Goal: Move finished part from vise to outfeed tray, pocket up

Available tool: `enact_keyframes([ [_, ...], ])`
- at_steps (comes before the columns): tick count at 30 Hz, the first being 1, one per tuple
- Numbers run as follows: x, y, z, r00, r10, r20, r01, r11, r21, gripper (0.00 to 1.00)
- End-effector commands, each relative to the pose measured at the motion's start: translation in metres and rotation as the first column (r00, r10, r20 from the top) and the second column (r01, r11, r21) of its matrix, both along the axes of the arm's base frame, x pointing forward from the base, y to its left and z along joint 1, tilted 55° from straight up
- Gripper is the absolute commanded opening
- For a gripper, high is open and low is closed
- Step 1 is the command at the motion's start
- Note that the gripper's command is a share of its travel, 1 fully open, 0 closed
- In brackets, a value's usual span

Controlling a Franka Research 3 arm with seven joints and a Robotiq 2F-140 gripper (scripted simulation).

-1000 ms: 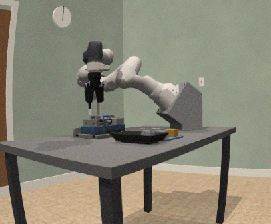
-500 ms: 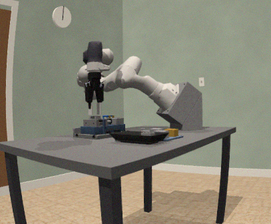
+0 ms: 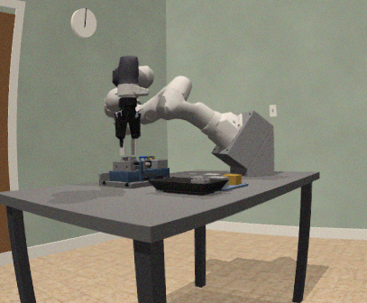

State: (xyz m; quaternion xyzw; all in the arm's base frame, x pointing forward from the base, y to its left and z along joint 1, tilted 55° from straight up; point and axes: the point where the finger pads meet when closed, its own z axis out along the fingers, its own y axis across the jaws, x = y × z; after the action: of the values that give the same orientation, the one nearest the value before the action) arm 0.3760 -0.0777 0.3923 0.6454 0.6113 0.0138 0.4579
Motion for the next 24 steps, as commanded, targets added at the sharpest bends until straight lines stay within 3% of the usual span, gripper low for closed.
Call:
enact_keyframes([
  [1,0.0008,0.0007,0.0000,1.000,0.004,-0.001,-0.004,1.000,-0.003,0.40],
  [24,0.0035,-0.0020,-0.0027,1.000,0.004,-0.001,-0.004,1.000,-0.003,0.40],
])
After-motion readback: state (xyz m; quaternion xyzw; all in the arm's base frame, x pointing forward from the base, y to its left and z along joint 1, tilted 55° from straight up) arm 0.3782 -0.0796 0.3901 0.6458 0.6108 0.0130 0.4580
